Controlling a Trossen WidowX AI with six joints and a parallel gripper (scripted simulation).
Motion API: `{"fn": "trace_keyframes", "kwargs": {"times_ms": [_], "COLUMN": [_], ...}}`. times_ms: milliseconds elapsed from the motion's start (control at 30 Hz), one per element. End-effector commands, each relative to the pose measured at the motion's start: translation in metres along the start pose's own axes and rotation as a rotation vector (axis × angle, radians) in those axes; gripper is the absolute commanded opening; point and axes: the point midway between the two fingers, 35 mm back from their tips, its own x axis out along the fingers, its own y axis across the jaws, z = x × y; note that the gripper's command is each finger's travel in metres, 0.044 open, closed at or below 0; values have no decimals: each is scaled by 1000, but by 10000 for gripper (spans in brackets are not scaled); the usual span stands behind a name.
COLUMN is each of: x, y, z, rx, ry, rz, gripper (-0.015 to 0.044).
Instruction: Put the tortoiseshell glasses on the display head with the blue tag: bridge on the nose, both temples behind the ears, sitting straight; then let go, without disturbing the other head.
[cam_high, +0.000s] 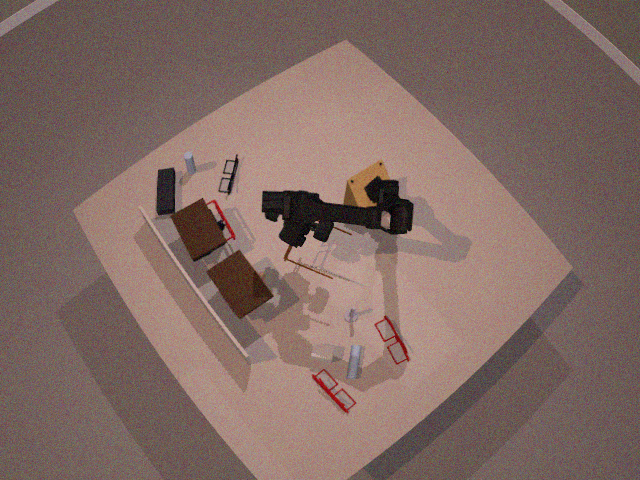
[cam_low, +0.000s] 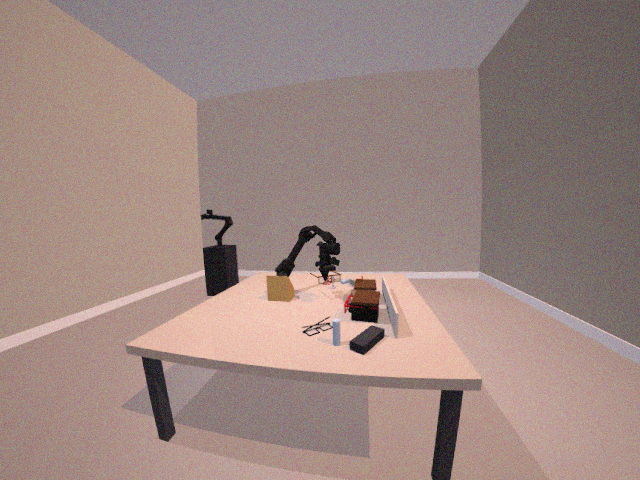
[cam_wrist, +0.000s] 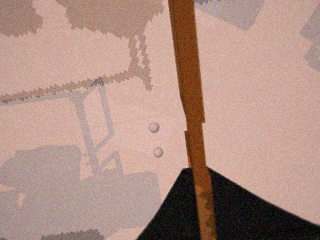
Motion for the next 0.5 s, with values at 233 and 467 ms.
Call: {"fn": "trace_keyframes", "kwargs": {"times_ms": [233, 467], "x": [6, 10], "y": [-22, -23], "z": [-37, -36], "rx": [-180, -180], "ry": [-5, -4], "rz": [25, 25], "gripper": [0, 0]}}
